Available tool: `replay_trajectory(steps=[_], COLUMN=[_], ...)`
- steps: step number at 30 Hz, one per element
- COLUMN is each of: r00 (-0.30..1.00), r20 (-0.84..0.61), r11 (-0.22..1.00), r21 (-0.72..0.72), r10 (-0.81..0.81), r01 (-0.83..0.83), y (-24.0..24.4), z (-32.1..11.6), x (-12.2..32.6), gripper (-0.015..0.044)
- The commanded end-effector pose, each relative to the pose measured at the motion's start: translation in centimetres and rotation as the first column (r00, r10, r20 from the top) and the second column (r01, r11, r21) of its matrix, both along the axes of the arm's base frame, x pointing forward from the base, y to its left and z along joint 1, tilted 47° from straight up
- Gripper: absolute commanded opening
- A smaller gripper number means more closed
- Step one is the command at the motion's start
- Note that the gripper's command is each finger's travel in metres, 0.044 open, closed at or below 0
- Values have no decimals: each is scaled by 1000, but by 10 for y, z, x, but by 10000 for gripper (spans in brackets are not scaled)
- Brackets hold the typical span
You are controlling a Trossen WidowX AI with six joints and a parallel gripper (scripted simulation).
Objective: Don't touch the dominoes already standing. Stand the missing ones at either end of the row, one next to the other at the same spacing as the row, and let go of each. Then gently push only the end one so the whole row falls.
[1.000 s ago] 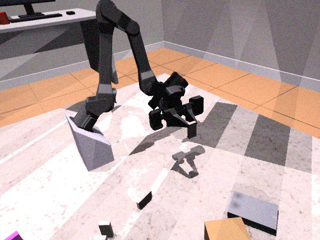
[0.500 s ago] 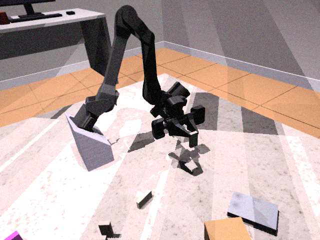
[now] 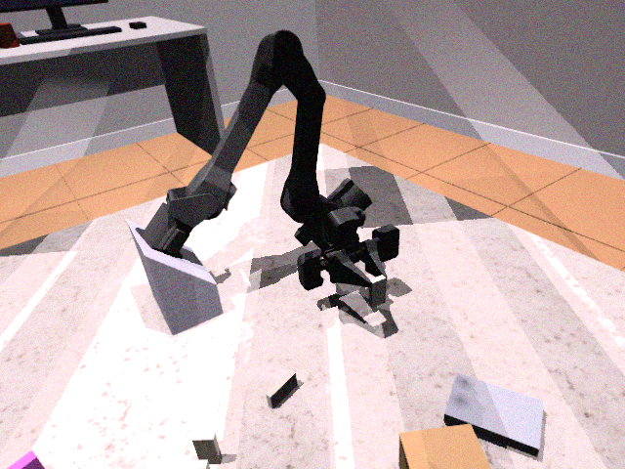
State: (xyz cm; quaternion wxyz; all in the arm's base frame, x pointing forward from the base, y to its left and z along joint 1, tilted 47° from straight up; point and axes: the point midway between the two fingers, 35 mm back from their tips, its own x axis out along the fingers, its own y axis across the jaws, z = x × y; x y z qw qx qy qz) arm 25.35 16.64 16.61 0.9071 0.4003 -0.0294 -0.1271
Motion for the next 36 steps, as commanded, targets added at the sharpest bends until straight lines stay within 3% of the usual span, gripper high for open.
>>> replay_trajectory(steps=[1, 21, 33, 36], r00=[1000, 1000, 1000, 1000], r20=[4, 6, 6, 6], r11=[1000, 1000, 1000, 1000], r21=[8, 12, 12, 12], r10=[-3, -2, -2, -2], r01=[3, 2, 2, 2], y=[7, 19, 19, 19], z=[-6, -23, -23, -23], x=[2, 3, 3, 3], gripper=[107, 107, 422, 440])
